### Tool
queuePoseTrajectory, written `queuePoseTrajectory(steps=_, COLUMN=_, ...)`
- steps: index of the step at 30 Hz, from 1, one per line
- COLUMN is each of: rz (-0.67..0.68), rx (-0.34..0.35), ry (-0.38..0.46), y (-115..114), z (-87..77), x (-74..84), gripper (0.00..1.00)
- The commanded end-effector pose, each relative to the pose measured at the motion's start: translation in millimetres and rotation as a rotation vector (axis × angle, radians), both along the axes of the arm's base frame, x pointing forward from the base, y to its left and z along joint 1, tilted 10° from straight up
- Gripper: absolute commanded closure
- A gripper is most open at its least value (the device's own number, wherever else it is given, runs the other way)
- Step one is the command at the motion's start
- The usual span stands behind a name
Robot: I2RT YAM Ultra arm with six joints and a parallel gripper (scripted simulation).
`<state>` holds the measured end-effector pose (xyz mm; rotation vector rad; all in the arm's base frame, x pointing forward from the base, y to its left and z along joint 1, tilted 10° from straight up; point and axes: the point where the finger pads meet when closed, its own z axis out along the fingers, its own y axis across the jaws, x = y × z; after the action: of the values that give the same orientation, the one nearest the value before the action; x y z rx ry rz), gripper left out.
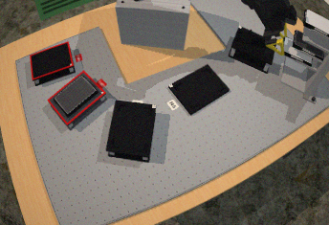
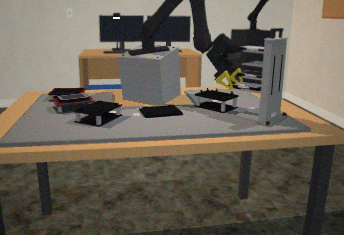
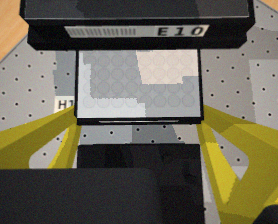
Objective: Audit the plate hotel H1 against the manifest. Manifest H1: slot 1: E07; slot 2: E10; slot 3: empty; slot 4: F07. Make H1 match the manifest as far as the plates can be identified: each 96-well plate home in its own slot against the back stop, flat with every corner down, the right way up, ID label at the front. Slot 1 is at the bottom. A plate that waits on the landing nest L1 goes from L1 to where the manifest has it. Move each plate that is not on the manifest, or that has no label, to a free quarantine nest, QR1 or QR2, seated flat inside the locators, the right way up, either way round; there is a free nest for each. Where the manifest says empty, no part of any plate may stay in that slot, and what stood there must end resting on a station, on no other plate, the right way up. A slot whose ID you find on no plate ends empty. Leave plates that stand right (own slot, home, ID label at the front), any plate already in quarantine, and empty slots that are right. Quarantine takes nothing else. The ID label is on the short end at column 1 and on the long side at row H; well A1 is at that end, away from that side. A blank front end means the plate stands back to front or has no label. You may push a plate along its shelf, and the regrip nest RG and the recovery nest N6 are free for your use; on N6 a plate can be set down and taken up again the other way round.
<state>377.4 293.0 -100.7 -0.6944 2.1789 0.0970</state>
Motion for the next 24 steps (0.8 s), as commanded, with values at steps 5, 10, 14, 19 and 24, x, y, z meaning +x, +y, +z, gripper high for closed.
queuePoseTrajectory(steps=5, rz=0.004, rx=0.006, ry=-0.006, y=3.2, z=3.6, x=2.5, gripper=0.00)
queuePoseTrajectory(steps=10, rz=0.004, rx=0.006, ry=-0.006, y=3.2, z=3.6, x=2.5, gripper=0.00)
queuePoseTrajectory(steps=14, rz=0.004, rx=0.006, ry=-0.006, y=3.2, z=3.6, x=2.5, gripper=0.00)
queuePoseTrajectory(steps=19, rz=0.004, rx=0.006, ry=-0.006, y=3.2, z=3.6, x=2.5, gripper=0.00)
queuePoseTrajectory(steps=24, rz=0.004, rx=0.006, ry=-0.006, y=3.2, z=3.6, x=2.5, gripper=0.00)
